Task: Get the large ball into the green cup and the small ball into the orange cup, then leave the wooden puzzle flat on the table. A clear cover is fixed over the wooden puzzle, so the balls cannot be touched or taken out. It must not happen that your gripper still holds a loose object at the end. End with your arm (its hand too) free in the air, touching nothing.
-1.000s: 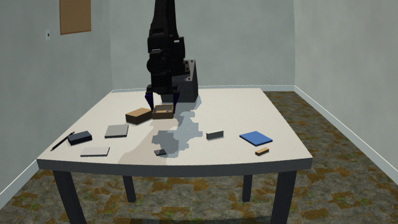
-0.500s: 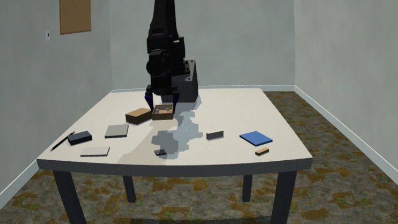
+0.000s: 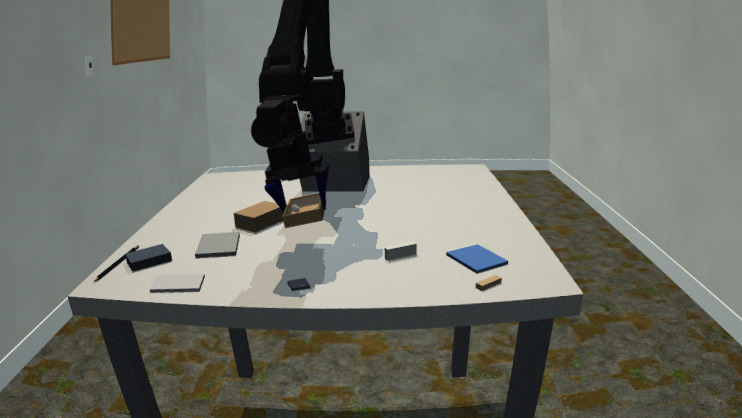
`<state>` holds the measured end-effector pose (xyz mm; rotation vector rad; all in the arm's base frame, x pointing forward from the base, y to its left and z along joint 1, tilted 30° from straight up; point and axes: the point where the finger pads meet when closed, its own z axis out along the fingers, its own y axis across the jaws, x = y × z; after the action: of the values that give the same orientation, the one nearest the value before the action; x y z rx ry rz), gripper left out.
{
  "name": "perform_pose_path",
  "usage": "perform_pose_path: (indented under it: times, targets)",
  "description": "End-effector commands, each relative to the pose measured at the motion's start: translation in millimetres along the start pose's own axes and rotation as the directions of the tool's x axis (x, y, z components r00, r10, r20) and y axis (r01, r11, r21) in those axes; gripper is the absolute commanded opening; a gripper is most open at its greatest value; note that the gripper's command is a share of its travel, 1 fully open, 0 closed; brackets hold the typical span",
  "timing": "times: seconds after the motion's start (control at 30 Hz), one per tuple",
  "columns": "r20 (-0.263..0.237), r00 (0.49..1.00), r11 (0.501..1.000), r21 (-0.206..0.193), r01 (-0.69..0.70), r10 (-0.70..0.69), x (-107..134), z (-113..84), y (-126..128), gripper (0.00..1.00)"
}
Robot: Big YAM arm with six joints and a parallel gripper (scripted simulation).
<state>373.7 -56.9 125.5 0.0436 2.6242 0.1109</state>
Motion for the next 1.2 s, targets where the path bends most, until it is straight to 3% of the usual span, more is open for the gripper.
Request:
perform_pose_path:
  times: [0.0,0.03,0.07,0.5,0.6,0.67,0.73,0.77,1.17]
  targets:
    - [0.027,0.999,0.999,0.002,0.033,-0.033,-21,-10.9,-6,0.7]
    - [0.048,0.998,0.999,-0.009,0.038,-0.038,-24,-17.7,-6,0.7]
    - [0.031,0.999,0.999,-0.028,0.035,-0.035,-21,-12.0,-7,0.7]
    - [-0.191,0.981,0.997,-0.078,0.021,-0.035,-21,-7.7,-2,0.7]
    - [-0.192,0.981,0.997,-0.079,0.022,-0.037,-24,-12.6,-2,0.7]
    - [-0.238,0.971,0.996,-0.089,0.012,-0.033,-21,-7.2,-2,0.7]
    - [-0.24,0.97,0.996,-0.091,0.009,-0.031,-21,-7.3,-3,0.7]
    - [-0.21,0.977,0.996,-0.086,0.017,-0.034,-26,-17.7,-2,0.7]
    - [-0.235,0.972,0.996,-0.091,0.001,-0.023,-22,-10.7,-7,0.7]
